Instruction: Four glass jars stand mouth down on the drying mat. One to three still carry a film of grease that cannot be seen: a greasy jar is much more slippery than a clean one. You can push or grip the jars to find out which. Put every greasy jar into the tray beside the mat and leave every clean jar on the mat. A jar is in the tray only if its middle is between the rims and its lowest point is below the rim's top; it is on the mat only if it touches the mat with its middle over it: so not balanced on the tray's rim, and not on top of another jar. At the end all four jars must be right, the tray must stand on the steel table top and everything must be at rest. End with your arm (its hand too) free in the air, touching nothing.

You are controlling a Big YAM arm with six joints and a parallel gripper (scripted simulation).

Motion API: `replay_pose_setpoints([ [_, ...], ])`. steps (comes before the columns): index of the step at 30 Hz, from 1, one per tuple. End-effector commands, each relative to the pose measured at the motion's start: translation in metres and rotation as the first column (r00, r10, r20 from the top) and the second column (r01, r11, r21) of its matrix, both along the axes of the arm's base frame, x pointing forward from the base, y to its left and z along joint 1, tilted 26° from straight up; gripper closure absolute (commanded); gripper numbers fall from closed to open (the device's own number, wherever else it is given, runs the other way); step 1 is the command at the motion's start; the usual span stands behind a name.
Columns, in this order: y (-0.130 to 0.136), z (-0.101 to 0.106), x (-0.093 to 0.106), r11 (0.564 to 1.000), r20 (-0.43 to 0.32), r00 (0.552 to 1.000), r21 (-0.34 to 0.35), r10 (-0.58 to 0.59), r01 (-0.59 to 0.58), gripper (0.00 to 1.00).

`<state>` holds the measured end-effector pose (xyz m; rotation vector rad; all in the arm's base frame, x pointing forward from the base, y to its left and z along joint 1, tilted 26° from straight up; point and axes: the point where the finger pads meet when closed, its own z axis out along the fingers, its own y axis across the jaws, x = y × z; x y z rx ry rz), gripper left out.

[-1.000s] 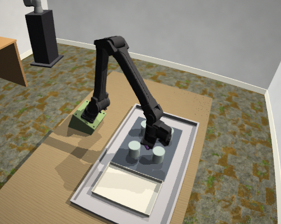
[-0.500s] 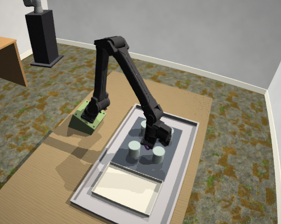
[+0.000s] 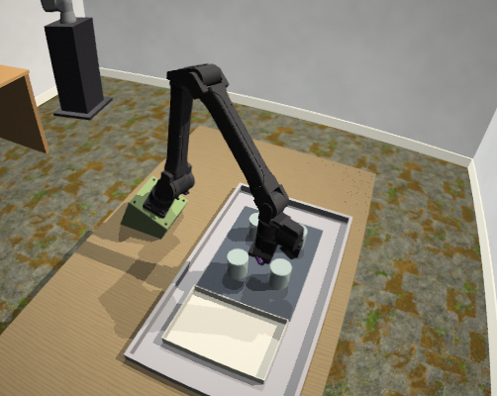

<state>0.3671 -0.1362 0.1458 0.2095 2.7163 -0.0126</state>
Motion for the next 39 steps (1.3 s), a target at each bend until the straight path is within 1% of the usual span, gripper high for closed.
replay_pose_setpoints([
  [1, -0.0034, 0.0167, 0.0177, 1.0, 0.032, 0.999, -0.013, -0.002, 0.002, 1.0],
  [39, -0.0041, 0.0186, 0.0216, 1.0, 0.032, 0.999, -0.013, -0.002, 0.002, 1.0],
])
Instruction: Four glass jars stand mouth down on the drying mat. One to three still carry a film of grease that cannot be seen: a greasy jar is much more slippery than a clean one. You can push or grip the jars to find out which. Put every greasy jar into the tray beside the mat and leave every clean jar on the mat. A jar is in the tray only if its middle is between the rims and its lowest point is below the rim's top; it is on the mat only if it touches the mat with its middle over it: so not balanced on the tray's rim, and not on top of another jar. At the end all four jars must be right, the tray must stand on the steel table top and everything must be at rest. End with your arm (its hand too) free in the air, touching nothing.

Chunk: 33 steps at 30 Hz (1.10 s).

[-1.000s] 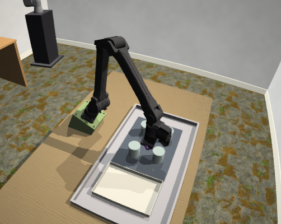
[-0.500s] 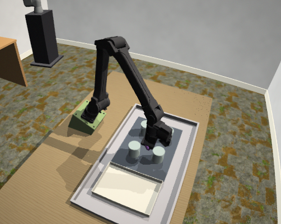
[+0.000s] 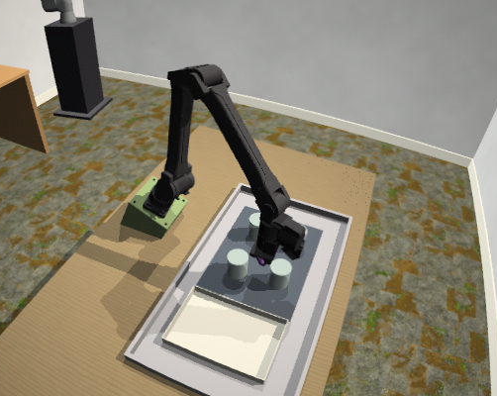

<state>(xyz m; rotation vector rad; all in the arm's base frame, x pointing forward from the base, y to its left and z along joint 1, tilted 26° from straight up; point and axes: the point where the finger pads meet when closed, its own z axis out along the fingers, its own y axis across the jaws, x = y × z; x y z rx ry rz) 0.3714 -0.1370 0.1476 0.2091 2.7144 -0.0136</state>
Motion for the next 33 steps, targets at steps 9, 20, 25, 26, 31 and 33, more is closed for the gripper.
replay_pose_setpoints([
  [9, -0.0033, 0.0172, 0.0182, 1.0, 0.03, 1.0, -0.012, -0.002, 0.002, 1.0],
  [20, -0.0035, 0.0178, 0.0193, 1.0, 0.03, 1.0, -0.012, -0.002, 0.002, 1.0],
  [25, -0.0036, 0.018, 0.0198, 1.0, 0.03, 1.0, -0.012, -0.002, 0.002, 1.0],
  [26, -0.0036, 0.0181, 0.02, 1.0, 0.03, 1.0, -0.012, -0.002, 0.002, 1.0],
  [31, -0.0037, 0.0184, 0.0206, 1.0, 0.03, 1.0, -0.012, -0.002, 0.002, 1.0],
  [33, -0.0038, 0.0185, 0.0208, 1.0, 0.03, 1.0, -0.012, -0.002, 0.002, 1.0],
])
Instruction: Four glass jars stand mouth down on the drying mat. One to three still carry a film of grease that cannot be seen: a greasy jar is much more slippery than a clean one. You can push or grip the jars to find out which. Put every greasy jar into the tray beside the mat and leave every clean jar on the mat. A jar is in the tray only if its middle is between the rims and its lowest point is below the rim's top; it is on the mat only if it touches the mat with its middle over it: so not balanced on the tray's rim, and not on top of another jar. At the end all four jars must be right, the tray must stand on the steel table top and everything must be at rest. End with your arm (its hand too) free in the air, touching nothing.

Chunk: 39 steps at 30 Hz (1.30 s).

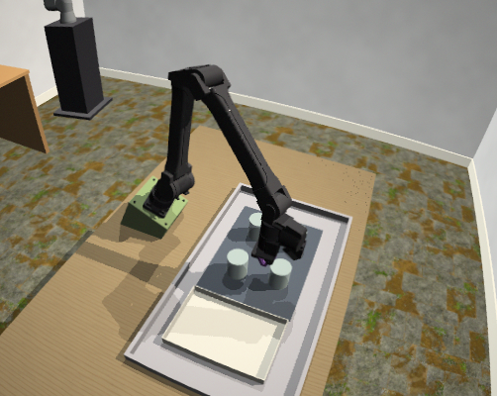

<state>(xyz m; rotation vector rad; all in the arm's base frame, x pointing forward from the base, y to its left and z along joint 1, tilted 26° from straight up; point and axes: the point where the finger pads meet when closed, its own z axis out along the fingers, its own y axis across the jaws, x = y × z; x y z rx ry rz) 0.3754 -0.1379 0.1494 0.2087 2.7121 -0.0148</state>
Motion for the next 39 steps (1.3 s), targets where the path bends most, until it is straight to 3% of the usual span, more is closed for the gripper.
replay_pose_setpoints([
  [1, -0.0029, 0.0166, 0.0168, 1.0, 0.028, 1.0, -0.011, -0.002, 0.002, 1.0],
  [39, -0.0035, 0.0186, 0.0207, 1.0, 0.028, 1.0, -0.011, -0.002, 0.002, 1.0],
])
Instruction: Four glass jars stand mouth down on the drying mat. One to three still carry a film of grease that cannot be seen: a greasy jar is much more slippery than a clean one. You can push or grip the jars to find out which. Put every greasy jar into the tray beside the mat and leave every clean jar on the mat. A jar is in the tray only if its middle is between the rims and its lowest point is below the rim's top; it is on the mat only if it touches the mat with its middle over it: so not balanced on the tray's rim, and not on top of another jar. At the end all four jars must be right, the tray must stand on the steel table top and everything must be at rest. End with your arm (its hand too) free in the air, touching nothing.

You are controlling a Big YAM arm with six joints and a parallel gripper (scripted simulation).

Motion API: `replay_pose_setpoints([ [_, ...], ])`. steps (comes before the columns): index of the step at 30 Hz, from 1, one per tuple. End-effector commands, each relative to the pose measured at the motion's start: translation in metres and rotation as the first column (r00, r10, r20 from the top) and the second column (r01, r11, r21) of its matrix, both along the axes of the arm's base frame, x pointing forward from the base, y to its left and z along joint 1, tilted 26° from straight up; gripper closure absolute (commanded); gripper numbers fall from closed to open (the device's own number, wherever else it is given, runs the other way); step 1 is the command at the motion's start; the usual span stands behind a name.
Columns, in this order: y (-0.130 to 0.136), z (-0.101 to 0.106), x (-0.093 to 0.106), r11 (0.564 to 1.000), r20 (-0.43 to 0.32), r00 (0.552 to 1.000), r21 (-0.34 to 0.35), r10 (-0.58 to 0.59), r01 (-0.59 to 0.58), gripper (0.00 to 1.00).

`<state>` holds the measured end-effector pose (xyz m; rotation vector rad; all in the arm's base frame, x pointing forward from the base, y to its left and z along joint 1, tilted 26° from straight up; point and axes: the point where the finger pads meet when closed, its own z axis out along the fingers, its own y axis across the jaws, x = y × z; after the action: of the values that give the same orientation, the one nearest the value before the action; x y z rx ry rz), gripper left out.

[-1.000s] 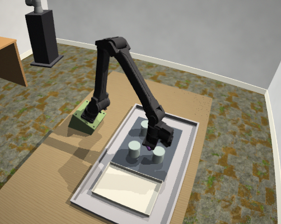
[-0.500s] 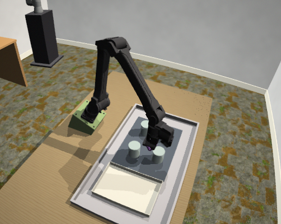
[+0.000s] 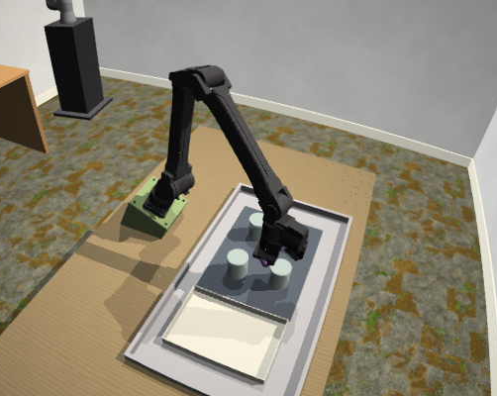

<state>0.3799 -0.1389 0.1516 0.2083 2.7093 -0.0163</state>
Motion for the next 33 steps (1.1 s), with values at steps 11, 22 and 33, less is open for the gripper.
replay_pose_setpoints([
  [11, -0.0027, 0.017, 0.0175, 1.0, 0.025, 1.0, -0.01, -0.002, 0.002, 1.0],
  [22, -0.0029, 0.0176, 0.0186, 1.0, 0.025, 1.0, -0.01, -0.002, 0.002, 1.0],
  [33, -0.0031, 0.0181, 0.0196, 1.0, 0.025, 1.0, -0.01, -0.002, 0.002, 1.0],
])
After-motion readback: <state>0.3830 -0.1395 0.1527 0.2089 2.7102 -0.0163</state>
